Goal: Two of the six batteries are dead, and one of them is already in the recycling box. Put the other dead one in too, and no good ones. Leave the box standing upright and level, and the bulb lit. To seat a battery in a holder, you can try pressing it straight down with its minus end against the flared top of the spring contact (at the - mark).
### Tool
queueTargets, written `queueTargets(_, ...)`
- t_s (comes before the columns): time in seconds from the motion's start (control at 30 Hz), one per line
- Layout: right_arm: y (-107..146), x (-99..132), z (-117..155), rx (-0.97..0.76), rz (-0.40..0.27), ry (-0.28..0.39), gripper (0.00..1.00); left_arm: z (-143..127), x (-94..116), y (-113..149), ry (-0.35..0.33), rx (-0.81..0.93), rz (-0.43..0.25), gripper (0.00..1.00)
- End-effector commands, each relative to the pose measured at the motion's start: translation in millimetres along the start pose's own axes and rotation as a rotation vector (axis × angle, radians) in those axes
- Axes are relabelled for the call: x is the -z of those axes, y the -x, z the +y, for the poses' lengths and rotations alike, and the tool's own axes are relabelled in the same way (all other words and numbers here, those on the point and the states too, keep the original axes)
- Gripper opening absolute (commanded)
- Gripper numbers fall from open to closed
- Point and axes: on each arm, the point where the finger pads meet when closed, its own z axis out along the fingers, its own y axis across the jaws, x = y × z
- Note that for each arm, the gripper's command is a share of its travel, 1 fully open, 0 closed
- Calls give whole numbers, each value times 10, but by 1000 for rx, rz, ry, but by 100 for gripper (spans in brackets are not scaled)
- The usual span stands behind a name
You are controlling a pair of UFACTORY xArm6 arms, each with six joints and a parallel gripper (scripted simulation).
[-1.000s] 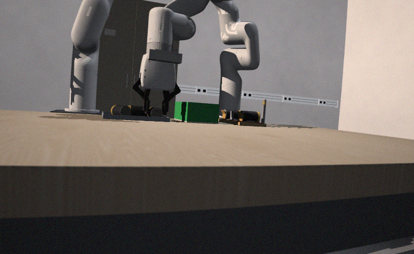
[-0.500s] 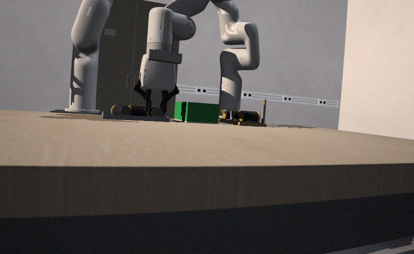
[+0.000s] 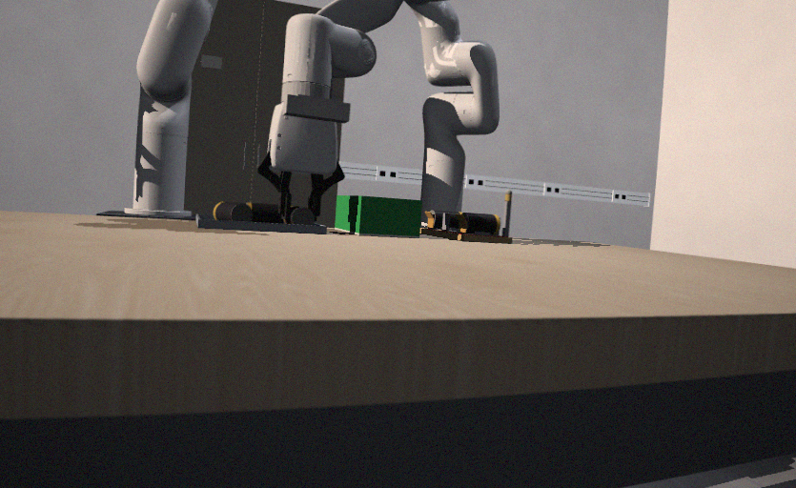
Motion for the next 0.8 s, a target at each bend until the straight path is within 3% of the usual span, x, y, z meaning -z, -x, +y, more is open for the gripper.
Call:
queueTargets(0.0, -34, 58, -3, 9, 18, 4, 100, 54, 57, -20, 15, 2, 8, 28)
queueTargets(0.23, -34, 58, -3, 9, 18, 4, 100, 54, 76, -20, 15, 2, 8, 28)
queueTargets(0.63, -34, 58, -3, 9, 18, 4, 100, 51, 469, -17, 15, 1, 8, 28)
queueTargets(0.77, -34, 58, -3, 9, 18, 4, 100, 51, 508, -17, 15, 1, 8, 28)
